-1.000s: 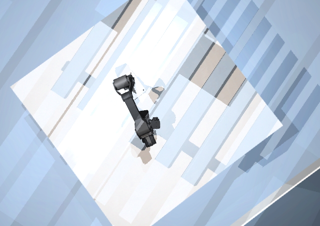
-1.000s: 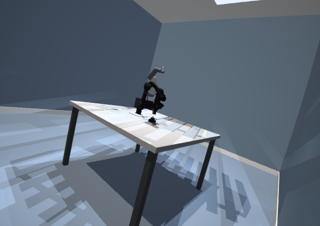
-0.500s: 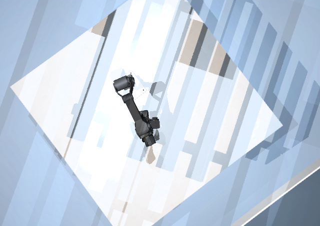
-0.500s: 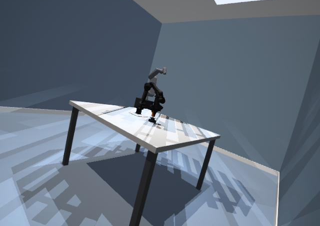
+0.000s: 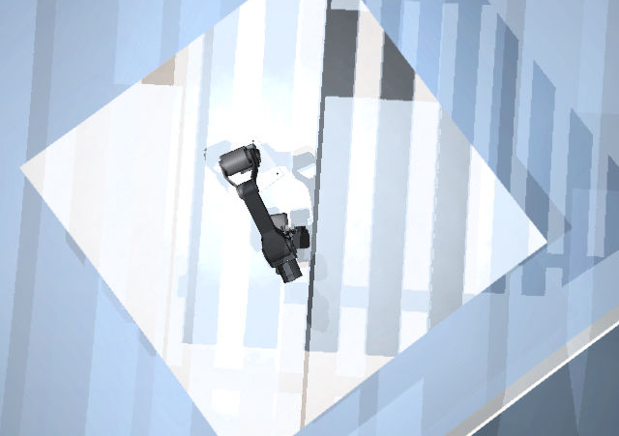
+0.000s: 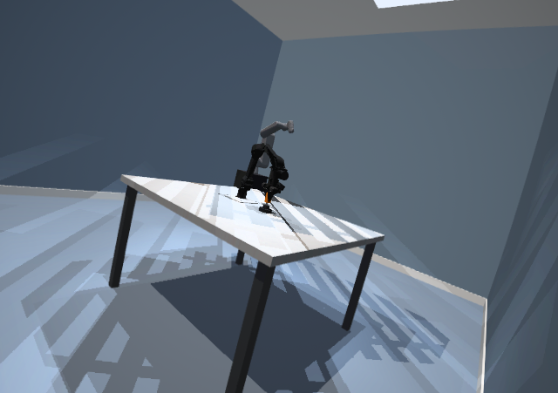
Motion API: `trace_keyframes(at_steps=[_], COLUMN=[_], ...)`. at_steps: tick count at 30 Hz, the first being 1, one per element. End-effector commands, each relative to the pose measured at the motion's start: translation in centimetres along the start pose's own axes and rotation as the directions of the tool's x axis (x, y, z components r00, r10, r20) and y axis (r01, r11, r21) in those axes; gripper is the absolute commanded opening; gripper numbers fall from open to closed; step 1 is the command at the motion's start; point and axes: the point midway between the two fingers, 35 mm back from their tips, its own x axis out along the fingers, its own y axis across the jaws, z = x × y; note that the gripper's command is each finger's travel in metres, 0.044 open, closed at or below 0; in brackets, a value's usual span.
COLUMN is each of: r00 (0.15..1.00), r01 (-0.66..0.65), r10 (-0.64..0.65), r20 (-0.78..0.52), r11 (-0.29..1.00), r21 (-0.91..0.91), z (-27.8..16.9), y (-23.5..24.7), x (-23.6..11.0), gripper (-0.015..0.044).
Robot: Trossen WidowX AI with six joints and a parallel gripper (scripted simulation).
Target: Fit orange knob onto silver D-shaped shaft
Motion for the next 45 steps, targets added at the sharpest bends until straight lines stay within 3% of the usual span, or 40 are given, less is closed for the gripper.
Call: trace_keyframes(at_steps=[1,17,24,45], r00=[1.000,1.000,1.000,1.000], r01=[0.003,0.003,0.004,0.004], r10=[-0.003,-0.003,-0.003,-0.003], r20=[0.005,0.005,0.005,0.005], r11=[1.000,1.000,0.979,0.979], r21=[0.003,-0.005,-0.205,-0.205], z=[0.03,-0.11,0.01,-0.06], y=[0.01,-0.01,-0.16,-0.09], x=[0.12,-0.40,-0.35,0.12], gripper=[0.0000,0.0000,0.0000,0.0000])
